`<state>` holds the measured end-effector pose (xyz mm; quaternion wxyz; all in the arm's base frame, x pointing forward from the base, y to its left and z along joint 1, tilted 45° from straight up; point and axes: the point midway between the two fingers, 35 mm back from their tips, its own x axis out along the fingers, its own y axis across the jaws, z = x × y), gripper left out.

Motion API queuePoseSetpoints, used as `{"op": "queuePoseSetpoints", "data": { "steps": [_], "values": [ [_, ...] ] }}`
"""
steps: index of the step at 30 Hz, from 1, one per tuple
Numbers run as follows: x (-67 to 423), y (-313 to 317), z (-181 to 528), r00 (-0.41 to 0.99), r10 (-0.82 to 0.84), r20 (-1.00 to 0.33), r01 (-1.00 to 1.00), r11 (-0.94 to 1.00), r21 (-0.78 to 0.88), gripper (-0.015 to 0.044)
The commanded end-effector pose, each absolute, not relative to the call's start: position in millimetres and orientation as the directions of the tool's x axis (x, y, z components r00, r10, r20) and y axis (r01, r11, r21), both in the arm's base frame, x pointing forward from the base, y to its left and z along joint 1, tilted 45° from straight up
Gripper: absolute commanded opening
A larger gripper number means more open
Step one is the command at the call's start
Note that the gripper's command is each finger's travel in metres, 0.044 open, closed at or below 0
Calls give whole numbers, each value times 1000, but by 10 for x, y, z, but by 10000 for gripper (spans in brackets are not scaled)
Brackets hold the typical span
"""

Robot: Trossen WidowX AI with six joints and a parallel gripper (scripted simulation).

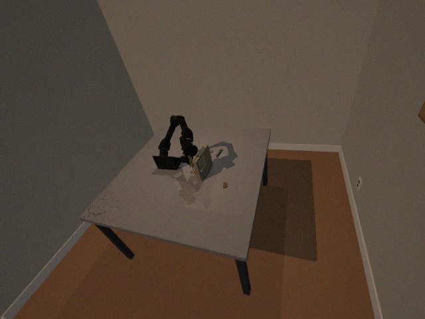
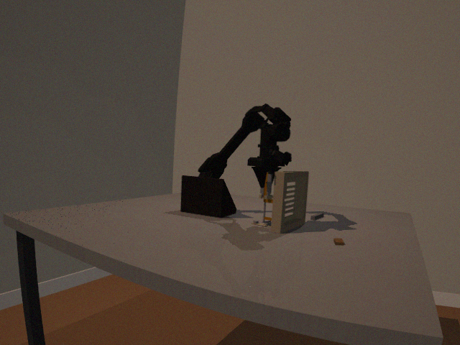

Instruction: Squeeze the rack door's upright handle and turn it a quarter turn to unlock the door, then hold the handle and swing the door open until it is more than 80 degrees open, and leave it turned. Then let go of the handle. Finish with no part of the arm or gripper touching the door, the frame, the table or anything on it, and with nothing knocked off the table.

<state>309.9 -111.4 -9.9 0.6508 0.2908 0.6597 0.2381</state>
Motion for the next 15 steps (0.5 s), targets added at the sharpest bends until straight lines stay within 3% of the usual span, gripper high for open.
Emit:
{"op": "queuePoseSetpoints", "data": {
  "steps": [1,15],
  "values": [
    [3098,-1116,-90,17,693,-721,-144,715,684,286],
    [3098,-1116,-90,17,693,-721,-743,491,455,286]
  ]
}}
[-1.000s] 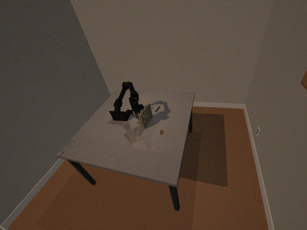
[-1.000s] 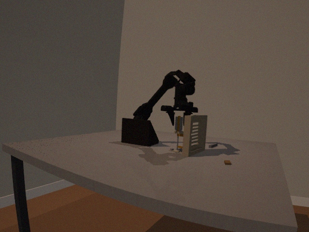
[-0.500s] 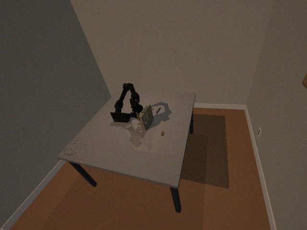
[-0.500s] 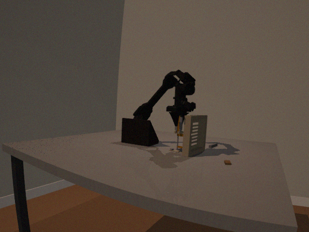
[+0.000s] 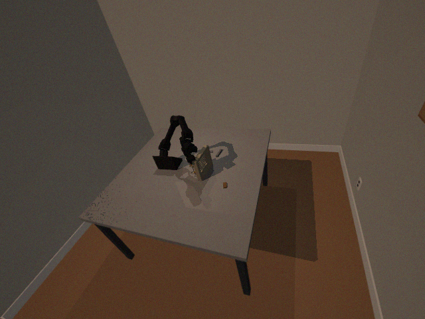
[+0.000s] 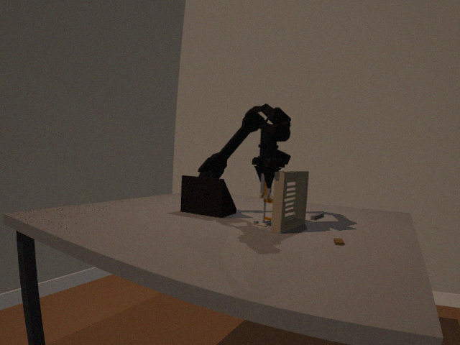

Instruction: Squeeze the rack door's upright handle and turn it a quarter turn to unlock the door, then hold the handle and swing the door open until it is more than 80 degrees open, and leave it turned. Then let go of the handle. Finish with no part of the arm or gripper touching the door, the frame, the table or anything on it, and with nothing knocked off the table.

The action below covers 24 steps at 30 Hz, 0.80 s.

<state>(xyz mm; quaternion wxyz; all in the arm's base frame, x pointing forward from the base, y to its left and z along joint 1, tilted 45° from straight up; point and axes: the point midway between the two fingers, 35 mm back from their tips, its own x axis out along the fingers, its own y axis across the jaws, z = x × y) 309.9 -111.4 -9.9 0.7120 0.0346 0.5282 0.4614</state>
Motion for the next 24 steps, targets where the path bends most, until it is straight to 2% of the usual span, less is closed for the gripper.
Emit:
{"op": "queuePoseSetpoints", "data": {
  "steps": [1,8,15,23,24],
  "values": [
    [3098,-1116,-90,17,693,-721,-775,464,428,286],
    [3098,-1116,-90,17,693,-721,-944,249,217,286],
    [3098,-1116,-90,17,693,-721,-1000,10,-13,286],
    [3098,-1116,-90,17,693,-721,-999,-13,-36,286],
    [3098,-1116,-90,17,693,-721,-999,-13,-36,260]
  ]
}}
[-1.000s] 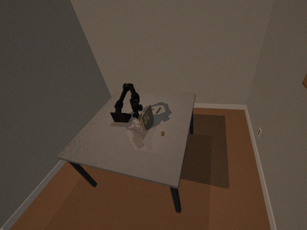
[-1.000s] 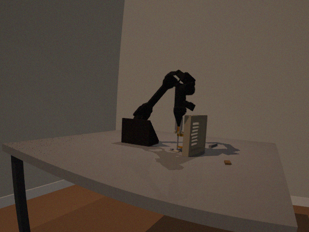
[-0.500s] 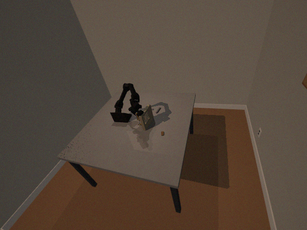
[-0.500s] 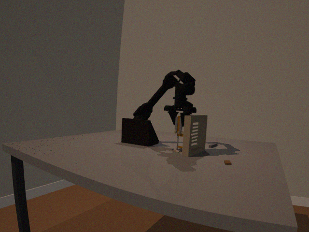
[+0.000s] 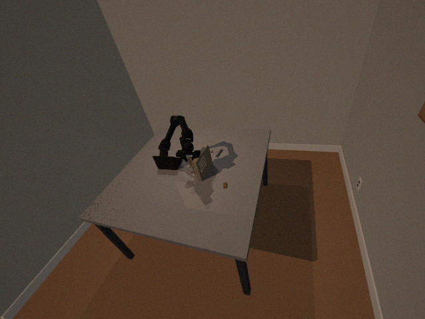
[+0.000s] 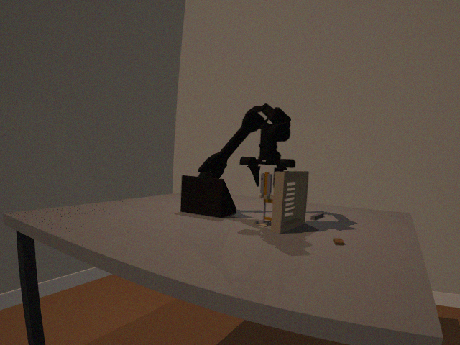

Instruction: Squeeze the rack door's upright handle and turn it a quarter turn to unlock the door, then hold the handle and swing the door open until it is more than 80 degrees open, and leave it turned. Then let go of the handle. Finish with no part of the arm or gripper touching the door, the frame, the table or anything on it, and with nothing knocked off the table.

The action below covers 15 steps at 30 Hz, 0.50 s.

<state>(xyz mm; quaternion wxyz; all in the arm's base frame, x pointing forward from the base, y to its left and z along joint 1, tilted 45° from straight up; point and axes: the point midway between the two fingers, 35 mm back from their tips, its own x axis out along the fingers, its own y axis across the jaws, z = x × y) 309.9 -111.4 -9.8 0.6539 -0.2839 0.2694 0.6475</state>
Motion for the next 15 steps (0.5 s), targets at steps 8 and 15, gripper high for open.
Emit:
{"op": "queuePoseSetpoints", "data": {
  "steps": [8,15],
  "values": [
    [3098,-1116,-90,17,693,-721,-999,-13,-36,69],
    [3098,-1116,-90,17,693,-721,-999,-13,-36,23]
  ]
}}
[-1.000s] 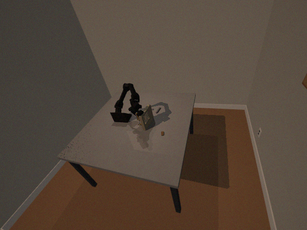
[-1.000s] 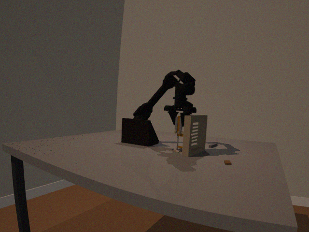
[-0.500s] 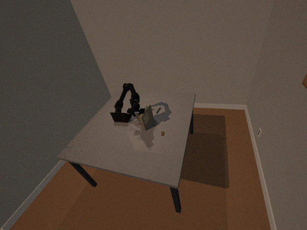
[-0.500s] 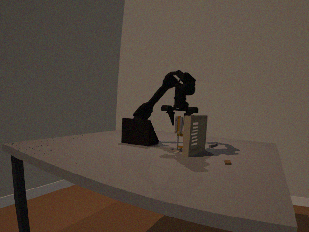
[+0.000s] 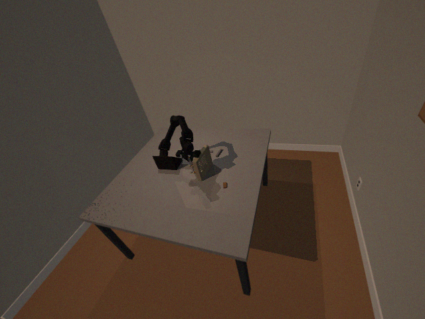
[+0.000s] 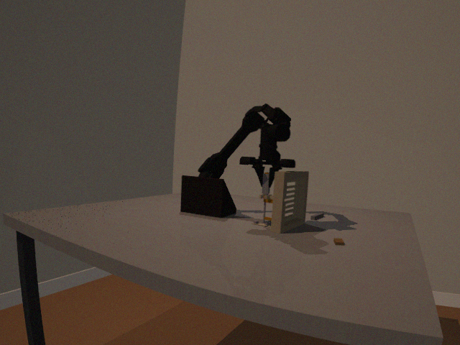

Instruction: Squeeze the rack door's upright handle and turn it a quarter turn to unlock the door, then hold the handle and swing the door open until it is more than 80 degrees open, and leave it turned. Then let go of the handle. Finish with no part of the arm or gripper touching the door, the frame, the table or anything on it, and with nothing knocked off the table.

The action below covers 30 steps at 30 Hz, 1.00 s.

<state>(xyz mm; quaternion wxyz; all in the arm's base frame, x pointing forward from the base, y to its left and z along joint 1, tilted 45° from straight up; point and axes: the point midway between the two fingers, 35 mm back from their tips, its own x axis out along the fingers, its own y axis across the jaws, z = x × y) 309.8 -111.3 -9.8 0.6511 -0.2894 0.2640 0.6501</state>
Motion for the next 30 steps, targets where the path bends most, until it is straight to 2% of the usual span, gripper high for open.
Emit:
{"op": "queuePoseSetpoints", "data": {
  "steps": [1,6,30],
  "values": [
    [3098,-1116,-90,17,693,-721,-999,-13,-36,16],
    [3093,-1114,-88,17,693,-721,-1000,-3,-26,14],
    [2851,-985,30,15,693,-720,-880,352,320,14]
  ]
}}
